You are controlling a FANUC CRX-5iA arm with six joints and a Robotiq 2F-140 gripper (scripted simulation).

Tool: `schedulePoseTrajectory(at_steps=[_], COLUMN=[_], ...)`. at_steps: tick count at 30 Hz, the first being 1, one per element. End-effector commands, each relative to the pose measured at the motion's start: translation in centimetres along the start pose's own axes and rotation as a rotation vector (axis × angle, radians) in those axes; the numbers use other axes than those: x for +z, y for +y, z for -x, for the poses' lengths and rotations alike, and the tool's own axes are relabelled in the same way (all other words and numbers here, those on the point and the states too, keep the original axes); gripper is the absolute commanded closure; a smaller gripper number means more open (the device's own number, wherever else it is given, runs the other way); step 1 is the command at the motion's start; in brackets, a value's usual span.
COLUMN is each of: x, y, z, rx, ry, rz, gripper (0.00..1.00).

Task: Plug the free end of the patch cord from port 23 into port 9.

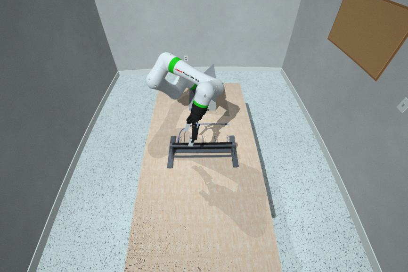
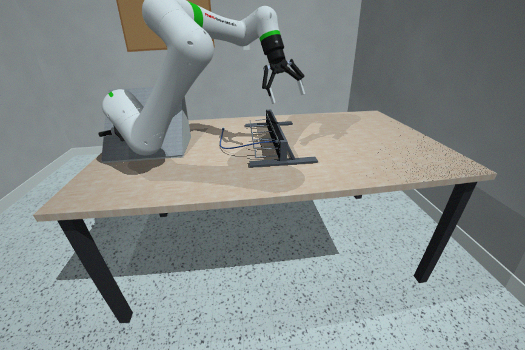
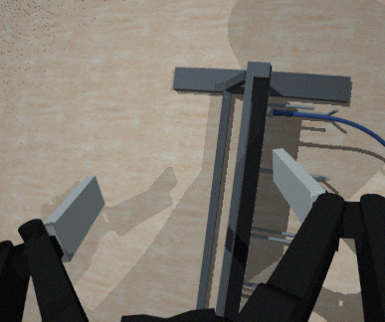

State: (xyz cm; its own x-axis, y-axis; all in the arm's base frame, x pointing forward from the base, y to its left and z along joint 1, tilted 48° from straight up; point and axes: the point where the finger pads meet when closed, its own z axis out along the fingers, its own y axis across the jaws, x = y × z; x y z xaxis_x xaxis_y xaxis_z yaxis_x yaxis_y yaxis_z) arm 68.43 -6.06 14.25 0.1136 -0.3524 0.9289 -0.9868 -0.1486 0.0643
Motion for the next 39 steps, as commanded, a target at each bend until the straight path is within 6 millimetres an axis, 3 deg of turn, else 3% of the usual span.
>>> schedulePoseTrajectory(at_steps=[1,2,16,18,19,33,35,36,39], x=[-0.4,-0.9,-3.0,-3.0,-3.5,-4.9,-4.9,-5.1,-5.3], y=[0.3,1.0,6.0,6.0,7.4,15.7,15.7,17.8,19.5], z=[2.2,5.0,17.5,17.5,20.0,30.4,30.4,32.3,33.8], rx=[0.007,0.015,0.062,0.062,0.075,0.150,0.150,0.171,0.189], ry=[-0.024,-0.057,-0.194,-0.194,-0.220,-0.319,-0.319,-0.334,-0.345], rz=[-0.009,-0.011,0.012,0.012,0.024,0.107,0.107,0.130,0.150], gripper=[0.00,0.00,0.00,0.00,0.00,0.00,0.00,0.00,0.00])
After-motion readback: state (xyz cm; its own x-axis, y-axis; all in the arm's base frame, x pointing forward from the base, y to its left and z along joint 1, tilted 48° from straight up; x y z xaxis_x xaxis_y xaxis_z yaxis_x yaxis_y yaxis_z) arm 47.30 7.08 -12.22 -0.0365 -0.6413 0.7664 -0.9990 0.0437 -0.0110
